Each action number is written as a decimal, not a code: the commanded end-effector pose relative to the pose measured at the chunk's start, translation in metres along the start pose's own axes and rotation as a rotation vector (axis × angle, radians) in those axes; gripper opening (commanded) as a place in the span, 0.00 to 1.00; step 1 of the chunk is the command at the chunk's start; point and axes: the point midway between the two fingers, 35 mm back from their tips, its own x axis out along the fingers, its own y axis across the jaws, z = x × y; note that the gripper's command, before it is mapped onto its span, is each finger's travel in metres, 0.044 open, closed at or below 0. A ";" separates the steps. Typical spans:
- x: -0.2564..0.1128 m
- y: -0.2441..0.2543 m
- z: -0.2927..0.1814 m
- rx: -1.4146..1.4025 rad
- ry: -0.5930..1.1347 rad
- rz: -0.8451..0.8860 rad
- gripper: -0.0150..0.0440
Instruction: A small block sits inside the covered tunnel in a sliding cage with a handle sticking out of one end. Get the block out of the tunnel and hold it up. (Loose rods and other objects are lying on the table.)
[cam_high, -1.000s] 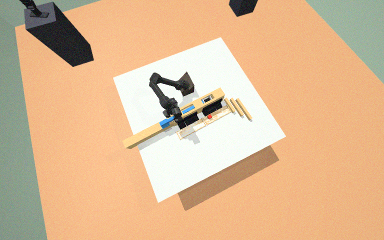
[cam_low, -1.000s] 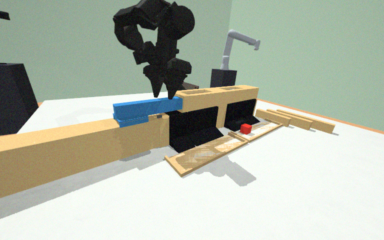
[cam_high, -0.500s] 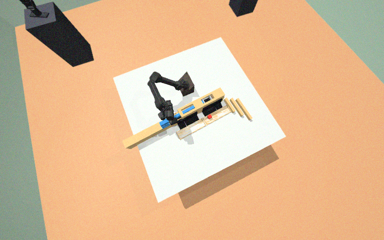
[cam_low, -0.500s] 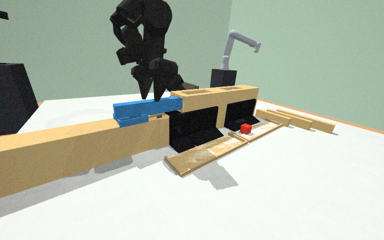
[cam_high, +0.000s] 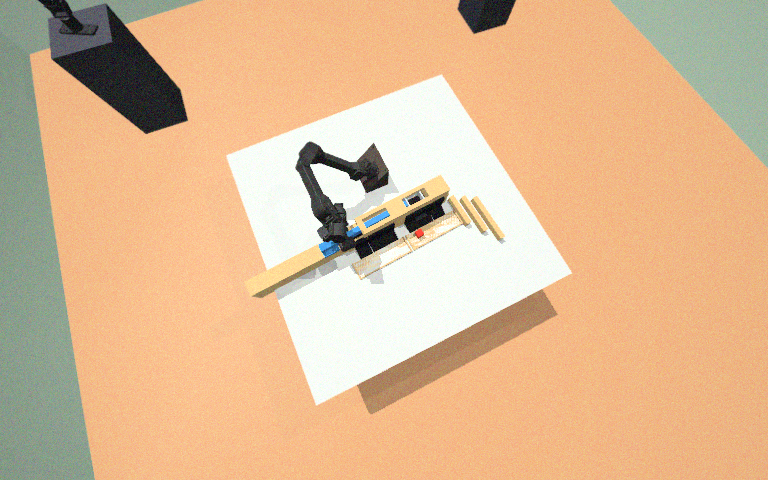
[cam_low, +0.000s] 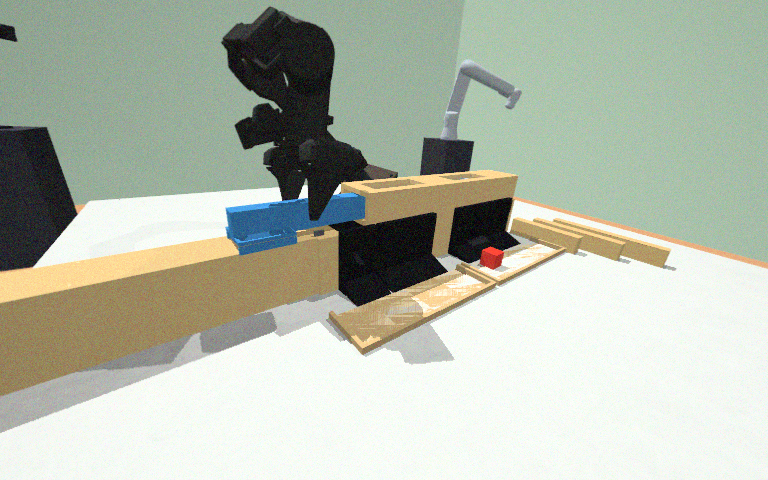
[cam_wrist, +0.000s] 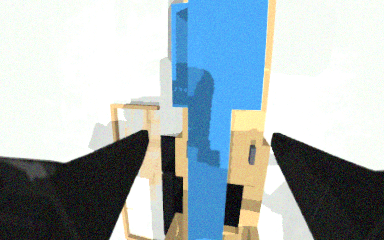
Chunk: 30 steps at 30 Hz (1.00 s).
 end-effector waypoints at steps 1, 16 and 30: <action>0.007 -0.003 -0.002 -0.004 0.003 -0.001 1.00; 0.003 -0.001 -0.001 0.000 -0.001 0.000 0.38; 0.001 0.000 -0.028 -0.002 0.007 -0.002 0.25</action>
